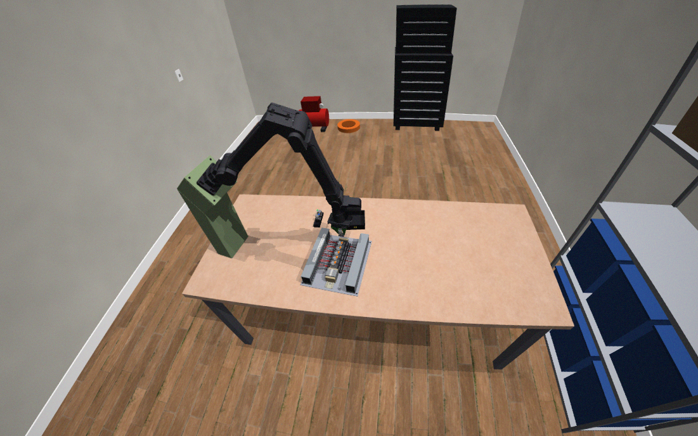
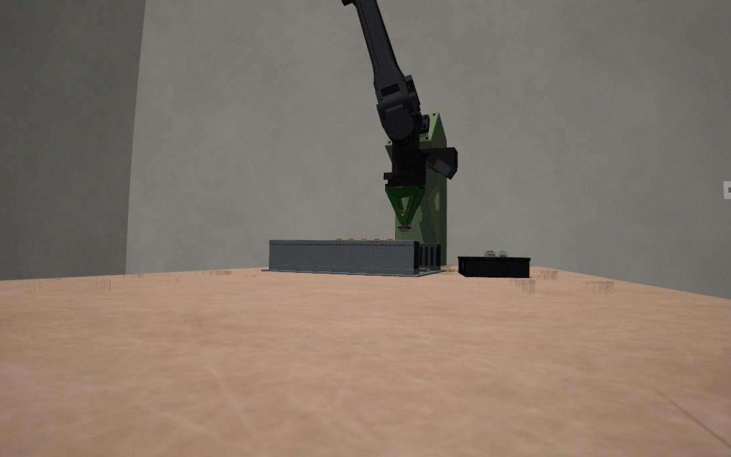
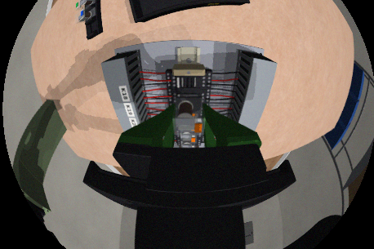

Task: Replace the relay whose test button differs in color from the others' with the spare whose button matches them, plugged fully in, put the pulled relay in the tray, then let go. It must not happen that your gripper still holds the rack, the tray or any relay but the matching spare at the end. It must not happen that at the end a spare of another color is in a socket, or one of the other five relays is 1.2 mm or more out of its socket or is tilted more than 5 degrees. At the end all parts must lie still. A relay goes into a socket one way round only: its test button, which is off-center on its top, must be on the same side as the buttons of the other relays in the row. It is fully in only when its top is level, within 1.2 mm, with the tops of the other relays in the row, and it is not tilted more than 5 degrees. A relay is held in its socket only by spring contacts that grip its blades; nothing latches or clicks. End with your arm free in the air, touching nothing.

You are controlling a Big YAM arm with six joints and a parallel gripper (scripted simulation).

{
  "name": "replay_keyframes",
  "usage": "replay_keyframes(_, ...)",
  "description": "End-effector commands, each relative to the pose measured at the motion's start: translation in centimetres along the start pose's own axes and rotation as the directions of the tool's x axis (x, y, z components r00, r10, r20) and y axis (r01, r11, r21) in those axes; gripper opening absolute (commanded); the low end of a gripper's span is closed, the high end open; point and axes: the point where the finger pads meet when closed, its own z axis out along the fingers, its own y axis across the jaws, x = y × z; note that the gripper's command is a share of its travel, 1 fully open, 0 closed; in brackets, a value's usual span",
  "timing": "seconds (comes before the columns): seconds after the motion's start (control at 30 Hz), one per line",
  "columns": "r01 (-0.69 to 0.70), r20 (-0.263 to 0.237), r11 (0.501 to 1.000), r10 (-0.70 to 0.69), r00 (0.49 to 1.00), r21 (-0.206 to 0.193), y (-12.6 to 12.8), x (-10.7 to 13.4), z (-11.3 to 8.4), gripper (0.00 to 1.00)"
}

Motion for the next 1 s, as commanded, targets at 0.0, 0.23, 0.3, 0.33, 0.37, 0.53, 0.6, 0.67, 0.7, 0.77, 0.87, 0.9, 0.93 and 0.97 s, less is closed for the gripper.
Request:
replay_keyframes(0.0,-0.003,0.018,0.999,0.002,1.0,0.033,-1.43,-0.38,-1.64,0.0)
replay_keyframes(0.23,-0.003,0.018,0.999,0.002,1.0,0.033,-1.45,-0.39,-1.64,0.0)
replay_keyframes(0.3,-0.003,0.018,0.999,0.002,1.0,0.034,-1.46,-0.38,-1.64,0.0)
replay_keyframes(0.33,-0.003,0.018,0.999,0.003,1.0,0.034,-1.47,-0.38,-1.63,0.0)
replay_keyframes(0.37,-0.003,0.018,0.999,0.003,1.0,0.034,-1.49,-0.38,-1.63,0.0)
replay_keyframes(0.53,-0.004,0.018,0.999,0.003,1.0,0.037,-1.6,-0.35,-1.58,0.0)
replay_keyframes(0.6,-0.005,0.018,0.999,0.004,1.0,0.039,-1.68,-0.33,-1.55,0.0)
replay_keyframes(0.67,-0.006,0.018,0.999,0.005,1.0,0.041,-1.78,-0.3,-1.51,0.0)
replay_keyframes(0.7,-0.006,0.018,0.999,0.005,1.0,0.041,-1.78,-0.3,-1.51,0.0)
replay_keyframes(0.77,-0.006,0.017,0.999,0.005,1.0,0.042,-1.82,-0.29,-1.47,0.0)
replay_keyframes(0.87,-0.006,0.016,0.999,0.005,1.0,0.042,-1.84,-0.26,-1.2,0.0)
replay_keyframes(0.9,-0.006,0.016,0.999,0.005,1.0,0.042,-1.81,-0.25,-1.06,0.0)
replay_keyframes(0.93,-0.005,0.015,0.999,0.005,1.0,0.04,-1.76,-0.24,-0.91,0.0)
replay_keyframes(0.97,-0.005,0.014,0.999,0.004,1.0,0.038,-1.69,-0.23,-0.73,0.0)
